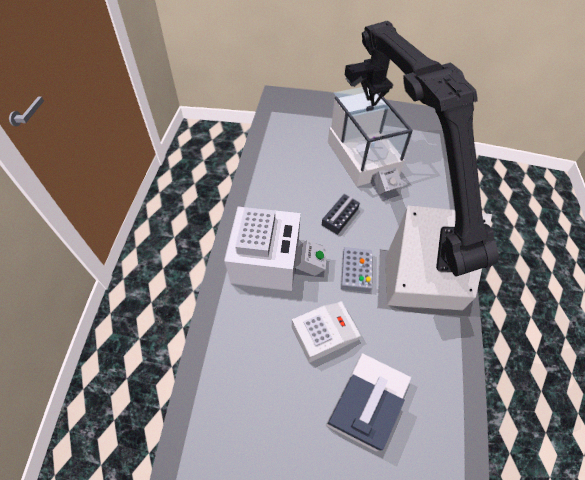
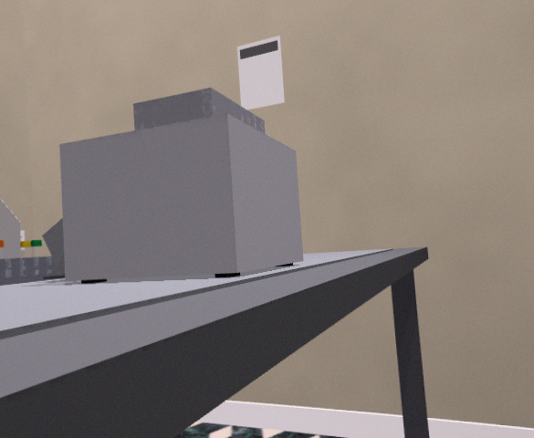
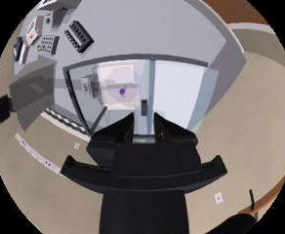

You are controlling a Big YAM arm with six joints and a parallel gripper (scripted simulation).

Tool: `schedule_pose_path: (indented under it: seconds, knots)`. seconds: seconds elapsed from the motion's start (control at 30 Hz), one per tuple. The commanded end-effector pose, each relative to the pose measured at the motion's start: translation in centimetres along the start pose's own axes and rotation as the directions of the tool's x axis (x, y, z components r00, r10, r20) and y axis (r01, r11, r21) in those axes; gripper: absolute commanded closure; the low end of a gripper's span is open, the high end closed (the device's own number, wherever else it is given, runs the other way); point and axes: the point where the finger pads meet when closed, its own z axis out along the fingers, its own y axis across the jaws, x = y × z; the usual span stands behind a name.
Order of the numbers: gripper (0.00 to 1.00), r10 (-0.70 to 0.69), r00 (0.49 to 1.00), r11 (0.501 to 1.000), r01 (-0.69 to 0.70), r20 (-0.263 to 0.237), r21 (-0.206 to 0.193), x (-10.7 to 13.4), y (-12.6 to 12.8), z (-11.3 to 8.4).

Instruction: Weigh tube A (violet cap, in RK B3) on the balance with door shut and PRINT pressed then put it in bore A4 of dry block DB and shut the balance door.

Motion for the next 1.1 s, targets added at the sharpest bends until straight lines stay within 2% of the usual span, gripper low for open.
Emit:
schedule_pose_path:
  seconds: [0.0,0.03,0.07,0.17,0.23,0.3,0.33,0.37,0.47,0.6,0.63,0.77,0.8,1.07]
  knots:
    - [0.70,0.002,1.000,1.000,-0.002,-0.006,-0.007,-0.3,-0.3,1.6]
    - [0.70,0.002,1.000,1.000,-0.002,-0.006,-0.007,-0.3,-0.3,1.6]
    - [0.70,-0.008,1.000,0.999,0.008,-0.007,0.050,0.1,-2.1,-0.5]
    - [0.70,0.009,1.000,1.000,-0.009,0.000,-0.004,0.2,-0.3,2.1]
    - [0.70,0.003,1.000,1.000,-0.003,-0.005,-0.007,-0.2,-0.3,2.6]
    - [0.70,-0.002,1.000,1.000,0.002,-0.008,0.008,-0.3,-0.9,2.4]
    - [0.70,0.005,1.000,1.000,-0.005,-0.004,-0.007,-0.1,-0.3,3.1]
    - [0.70,0.006,1.000,1.000,-0.006,-0.002,-0.005,0.0,-0.3,3.2]
    - [0.70,0.004,1.000,1.000,-0.004,-0.001,0.018,0.3,-1.0,2.6]
    - [0.70,0.003,1.000,1.000,-0.003,-0.001,0.018,0.3,-1.0,2.6]
    - [0.70,-0.008,1.000,0.999,0.009,-0.005,0.036,-0.1,-1.2,0.9]
    - [0.70,-0.008,1.000,0.999,0.009,-0.005,0.036,-0.1,-1.2,0.9]
    - [0.94,-0.008,1.000,0.999,0.009,-0.005,0.036,-0.1,-1.2,0.9]
    - [0.94,-0.008,1.000,0.999,0.009,-0.005,0.036,-0.1,-1.2,0.9]
